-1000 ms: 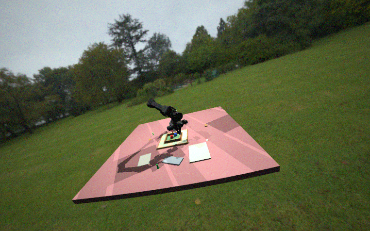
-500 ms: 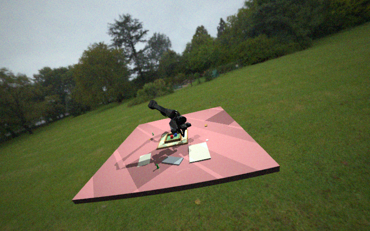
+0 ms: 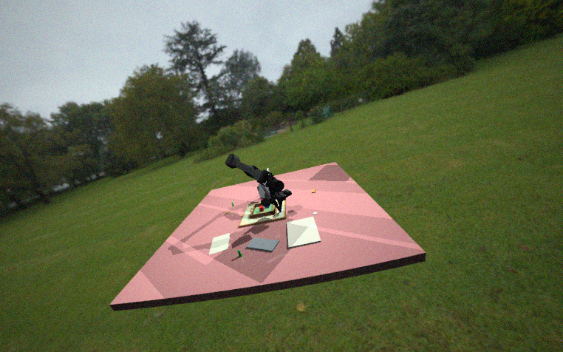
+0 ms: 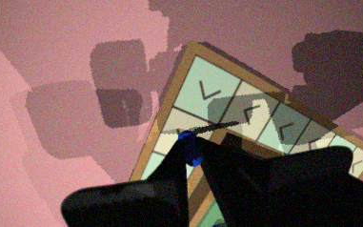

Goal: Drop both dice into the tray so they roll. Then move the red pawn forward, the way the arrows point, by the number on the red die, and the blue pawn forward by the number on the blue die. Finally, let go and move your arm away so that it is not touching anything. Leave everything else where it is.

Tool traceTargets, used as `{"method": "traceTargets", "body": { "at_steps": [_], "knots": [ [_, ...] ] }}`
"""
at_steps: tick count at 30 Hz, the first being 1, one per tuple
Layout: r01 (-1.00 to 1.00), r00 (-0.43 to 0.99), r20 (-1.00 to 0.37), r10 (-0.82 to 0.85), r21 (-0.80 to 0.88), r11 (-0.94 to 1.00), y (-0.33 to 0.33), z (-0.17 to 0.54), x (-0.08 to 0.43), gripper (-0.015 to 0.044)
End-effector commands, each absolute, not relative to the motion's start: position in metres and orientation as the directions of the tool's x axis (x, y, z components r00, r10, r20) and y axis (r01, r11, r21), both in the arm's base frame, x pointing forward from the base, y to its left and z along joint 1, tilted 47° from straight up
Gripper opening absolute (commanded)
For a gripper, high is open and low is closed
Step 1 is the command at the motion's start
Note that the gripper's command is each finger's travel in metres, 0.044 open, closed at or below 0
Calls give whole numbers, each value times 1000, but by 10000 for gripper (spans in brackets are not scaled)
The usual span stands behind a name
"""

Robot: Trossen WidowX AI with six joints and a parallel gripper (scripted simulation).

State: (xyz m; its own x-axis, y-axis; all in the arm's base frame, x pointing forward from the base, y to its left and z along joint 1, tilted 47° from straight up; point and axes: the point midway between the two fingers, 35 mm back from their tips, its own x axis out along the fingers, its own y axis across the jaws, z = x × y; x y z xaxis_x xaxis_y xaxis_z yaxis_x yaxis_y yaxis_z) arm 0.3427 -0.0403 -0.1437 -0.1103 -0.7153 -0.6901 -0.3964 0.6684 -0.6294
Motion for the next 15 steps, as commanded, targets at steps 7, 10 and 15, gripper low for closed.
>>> {"method": "traceTargets", "body": {
  "at_steps": [7, 10, 15],
  "knots": [
    [-396, -110, -690, -715, -630, 668, -41, -145, 343, 157],
    [-396, -110, -690, -715, -630, 668, -41, -145, 343, 236],
    [-408, -114, -686, -719, -627, 663, -7, -113, 348, 368]
  ]
}}
